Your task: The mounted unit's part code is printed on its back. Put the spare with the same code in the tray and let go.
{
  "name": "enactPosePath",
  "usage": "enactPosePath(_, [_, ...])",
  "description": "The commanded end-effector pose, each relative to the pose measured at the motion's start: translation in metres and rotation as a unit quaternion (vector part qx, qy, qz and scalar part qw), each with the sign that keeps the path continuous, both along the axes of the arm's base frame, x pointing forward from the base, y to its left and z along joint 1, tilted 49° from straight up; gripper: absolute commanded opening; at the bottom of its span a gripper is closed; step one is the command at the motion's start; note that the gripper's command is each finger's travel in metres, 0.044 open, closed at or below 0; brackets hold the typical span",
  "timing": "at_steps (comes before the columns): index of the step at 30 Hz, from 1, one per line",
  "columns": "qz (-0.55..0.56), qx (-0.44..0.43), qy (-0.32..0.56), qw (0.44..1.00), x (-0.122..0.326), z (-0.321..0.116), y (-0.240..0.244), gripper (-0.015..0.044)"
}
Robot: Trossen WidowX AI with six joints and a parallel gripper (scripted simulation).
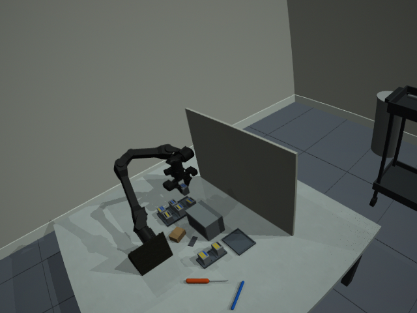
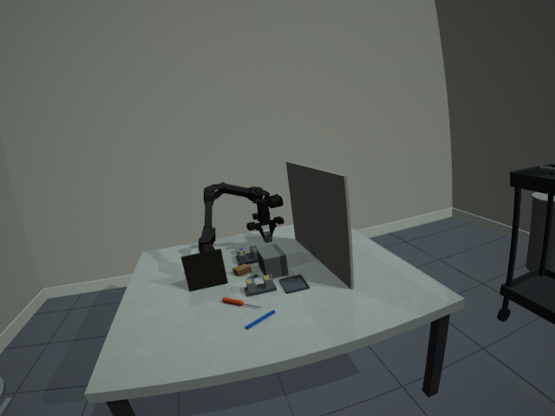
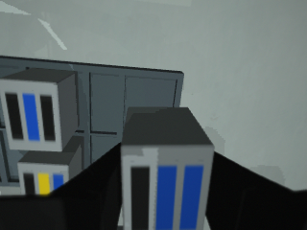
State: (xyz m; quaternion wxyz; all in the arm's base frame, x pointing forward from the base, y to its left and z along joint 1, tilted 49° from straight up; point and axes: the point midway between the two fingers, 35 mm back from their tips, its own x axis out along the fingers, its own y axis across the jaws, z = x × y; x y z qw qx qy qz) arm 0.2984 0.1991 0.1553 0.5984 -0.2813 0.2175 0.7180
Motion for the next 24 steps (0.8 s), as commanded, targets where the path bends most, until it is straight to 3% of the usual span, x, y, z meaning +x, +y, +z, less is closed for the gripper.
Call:
enactPosePath(1, [0.001,0.003,-0.001,1.0,0.0,0.012,-0.011,0.0])
enactPosePath(24, [0.001,0.001,0.0,1.0,0.008,0.062,-0.062,0.0])
